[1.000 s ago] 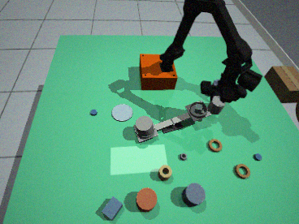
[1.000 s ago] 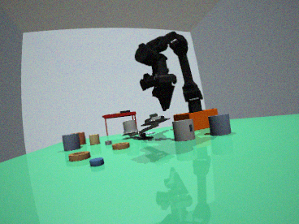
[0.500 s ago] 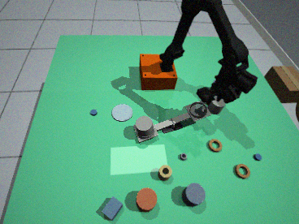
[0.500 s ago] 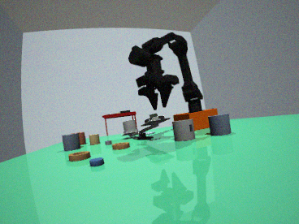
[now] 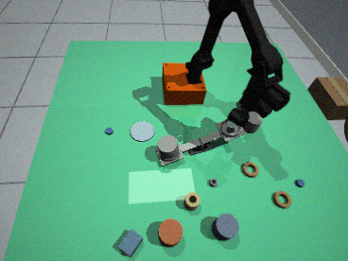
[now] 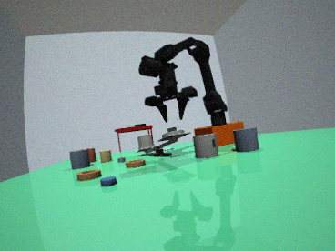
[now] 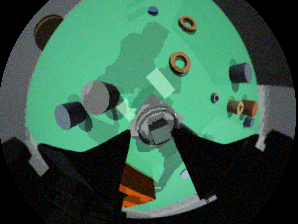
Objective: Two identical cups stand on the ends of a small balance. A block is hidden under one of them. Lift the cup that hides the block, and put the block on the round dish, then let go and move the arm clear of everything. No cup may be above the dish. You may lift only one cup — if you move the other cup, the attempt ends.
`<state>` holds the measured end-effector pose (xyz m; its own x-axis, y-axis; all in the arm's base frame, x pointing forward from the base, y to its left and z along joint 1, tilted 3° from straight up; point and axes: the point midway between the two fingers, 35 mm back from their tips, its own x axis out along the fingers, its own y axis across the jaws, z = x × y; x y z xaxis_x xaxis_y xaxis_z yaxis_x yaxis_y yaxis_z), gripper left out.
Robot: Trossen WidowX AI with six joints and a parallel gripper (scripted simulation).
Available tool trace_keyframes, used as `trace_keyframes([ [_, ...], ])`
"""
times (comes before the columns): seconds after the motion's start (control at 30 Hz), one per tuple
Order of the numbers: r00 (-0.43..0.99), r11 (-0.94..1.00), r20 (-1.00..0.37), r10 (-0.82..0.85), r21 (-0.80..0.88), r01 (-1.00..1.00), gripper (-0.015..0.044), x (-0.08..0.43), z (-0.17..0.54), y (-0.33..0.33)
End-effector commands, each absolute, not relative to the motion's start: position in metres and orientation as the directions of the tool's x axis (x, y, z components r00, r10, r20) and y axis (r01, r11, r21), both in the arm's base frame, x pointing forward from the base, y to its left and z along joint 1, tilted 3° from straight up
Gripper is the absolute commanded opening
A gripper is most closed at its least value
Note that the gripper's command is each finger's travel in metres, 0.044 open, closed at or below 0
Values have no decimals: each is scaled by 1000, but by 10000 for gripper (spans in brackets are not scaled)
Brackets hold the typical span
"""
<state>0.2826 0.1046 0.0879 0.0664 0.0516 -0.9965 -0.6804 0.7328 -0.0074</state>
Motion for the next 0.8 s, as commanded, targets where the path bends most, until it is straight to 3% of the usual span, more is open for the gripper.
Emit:
trace_keyframes([
  [0.0, 71, 642, -996, 44, -26, -766, 260, 283, 93, 94],
  [0.2, 61, 490, -997, 37, -35, -871, 260, 282, 94, 82],
  [0.77, 61, 485, -997, 37, -35, -874, 260, 283, 74, 82],
])
